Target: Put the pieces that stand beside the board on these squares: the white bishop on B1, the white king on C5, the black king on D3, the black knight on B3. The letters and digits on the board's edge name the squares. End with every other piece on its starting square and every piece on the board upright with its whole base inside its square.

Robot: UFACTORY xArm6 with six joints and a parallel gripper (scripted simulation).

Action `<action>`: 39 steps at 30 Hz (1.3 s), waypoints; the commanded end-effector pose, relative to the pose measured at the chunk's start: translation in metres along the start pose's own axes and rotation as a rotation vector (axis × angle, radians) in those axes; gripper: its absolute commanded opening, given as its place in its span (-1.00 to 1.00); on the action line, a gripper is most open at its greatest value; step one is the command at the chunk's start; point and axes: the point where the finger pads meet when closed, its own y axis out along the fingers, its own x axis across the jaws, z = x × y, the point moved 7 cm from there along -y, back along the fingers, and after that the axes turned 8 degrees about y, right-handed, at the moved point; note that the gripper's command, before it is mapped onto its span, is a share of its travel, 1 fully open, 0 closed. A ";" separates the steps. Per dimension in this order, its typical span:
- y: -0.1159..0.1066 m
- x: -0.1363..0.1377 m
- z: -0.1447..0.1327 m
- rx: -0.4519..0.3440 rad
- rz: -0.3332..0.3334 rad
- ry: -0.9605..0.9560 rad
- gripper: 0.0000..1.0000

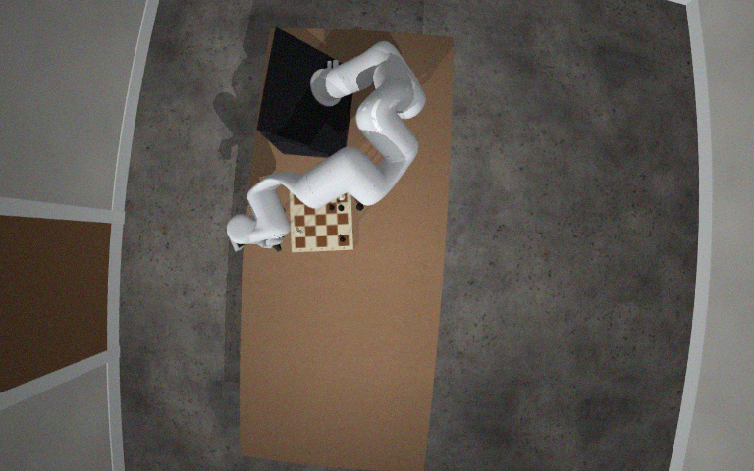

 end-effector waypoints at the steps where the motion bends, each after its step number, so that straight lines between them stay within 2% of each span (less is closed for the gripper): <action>1: -0.002 -0.001 0.001 0.003 0.002 -0.001 -0.16; 22: 0.000 -0.001 0.001 0.003 0.002 -0.001 -0.16; 39: 0.032 -0.001 0.001 0.003 0.002 -0.001 -0.16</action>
